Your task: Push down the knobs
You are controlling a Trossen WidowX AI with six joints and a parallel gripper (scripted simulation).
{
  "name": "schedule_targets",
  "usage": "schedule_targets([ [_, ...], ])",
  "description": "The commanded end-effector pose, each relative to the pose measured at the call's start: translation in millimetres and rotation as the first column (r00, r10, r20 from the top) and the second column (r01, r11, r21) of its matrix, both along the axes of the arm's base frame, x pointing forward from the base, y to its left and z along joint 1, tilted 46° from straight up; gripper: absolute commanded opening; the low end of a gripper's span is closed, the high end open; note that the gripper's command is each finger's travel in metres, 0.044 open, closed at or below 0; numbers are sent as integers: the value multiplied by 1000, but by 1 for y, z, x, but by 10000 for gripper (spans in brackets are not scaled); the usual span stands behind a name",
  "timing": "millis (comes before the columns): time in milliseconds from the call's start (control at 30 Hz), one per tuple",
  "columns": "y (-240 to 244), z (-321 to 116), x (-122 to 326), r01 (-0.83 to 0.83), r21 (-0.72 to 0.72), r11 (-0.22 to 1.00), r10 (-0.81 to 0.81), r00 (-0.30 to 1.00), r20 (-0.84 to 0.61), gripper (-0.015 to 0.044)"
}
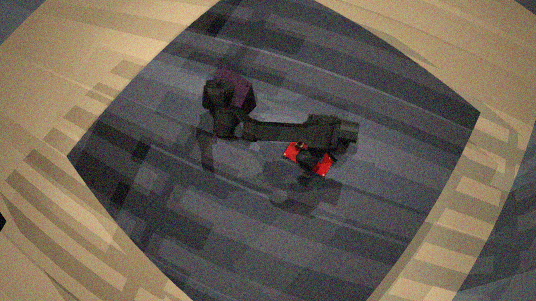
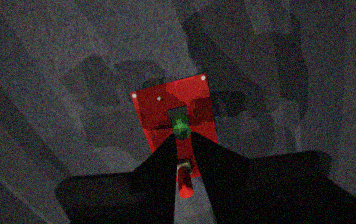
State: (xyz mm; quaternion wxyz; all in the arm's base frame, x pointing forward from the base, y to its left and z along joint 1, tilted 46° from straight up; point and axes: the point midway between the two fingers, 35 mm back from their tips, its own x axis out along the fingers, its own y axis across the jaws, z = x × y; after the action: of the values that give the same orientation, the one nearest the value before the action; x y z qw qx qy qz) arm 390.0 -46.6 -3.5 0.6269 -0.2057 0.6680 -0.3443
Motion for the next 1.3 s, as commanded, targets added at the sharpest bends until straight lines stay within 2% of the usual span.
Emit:
schedule_targets([
  [0,-1,-1,0,1,0,1000,-1,1000,-1,157],
  [133,3,1,-6,1,2,1000,-1,1000,1,263],
  [367,33,12,-79,5,16,1000,-5,1000,7,440],
  [633,43,19,-169,5,7,1000,-5,1000,-6,440],
  [1267,43,19,-171,5,7,1000,-5,1000,-6,440],
])
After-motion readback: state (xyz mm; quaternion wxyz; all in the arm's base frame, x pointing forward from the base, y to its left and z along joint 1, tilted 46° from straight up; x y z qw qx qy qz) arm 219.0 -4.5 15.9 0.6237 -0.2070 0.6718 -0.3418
